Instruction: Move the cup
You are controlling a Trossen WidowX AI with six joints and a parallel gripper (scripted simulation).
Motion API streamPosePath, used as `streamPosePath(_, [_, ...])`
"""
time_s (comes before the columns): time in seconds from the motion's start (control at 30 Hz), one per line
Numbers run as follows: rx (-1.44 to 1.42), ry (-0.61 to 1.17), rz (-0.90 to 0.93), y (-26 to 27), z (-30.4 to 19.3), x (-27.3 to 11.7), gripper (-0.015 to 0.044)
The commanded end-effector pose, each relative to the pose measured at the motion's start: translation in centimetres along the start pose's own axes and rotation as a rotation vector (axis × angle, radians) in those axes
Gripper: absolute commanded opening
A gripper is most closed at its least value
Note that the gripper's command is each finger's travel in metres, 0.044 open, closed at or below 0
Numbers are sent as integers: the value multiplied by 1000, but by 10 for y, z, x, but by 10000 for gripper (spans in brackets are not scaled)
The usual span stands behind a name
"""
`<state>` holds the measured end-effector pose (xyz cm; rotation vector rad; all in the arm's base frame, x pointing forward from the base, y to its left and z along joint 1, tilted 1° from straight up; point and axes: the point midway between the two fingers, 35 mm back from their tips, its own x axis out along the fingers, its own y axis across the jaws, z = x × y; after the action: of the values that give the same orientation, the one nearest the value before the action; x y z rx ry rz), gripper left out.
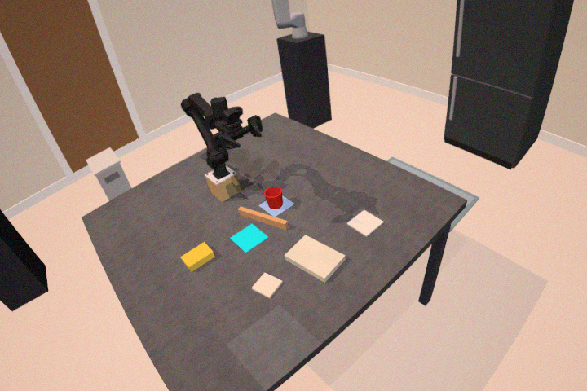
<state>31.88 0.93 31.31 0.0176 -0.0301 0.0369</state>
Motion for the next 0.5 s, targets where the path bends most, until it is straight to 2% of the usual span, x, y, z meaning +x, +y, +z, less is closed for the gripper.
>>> streamPosePath(0.0, [16, 18, 4, 1, -4, 1, 374])
streamPosePath(0.07, [138, 165, 23, 11, -37, 10, 321])
streamPosePath(0.13, [316, 400, 17, 28, -89, 14, 269])
streamPosePath(0.27, [534, 735, -73, 50, -157, 1, 164])
streamPosePath(0.3, [584, 824, -115, 56, -175, -6, 148])
streamPosePath(0.47, [748, 1194, -398, 74, -239, -53, 148])
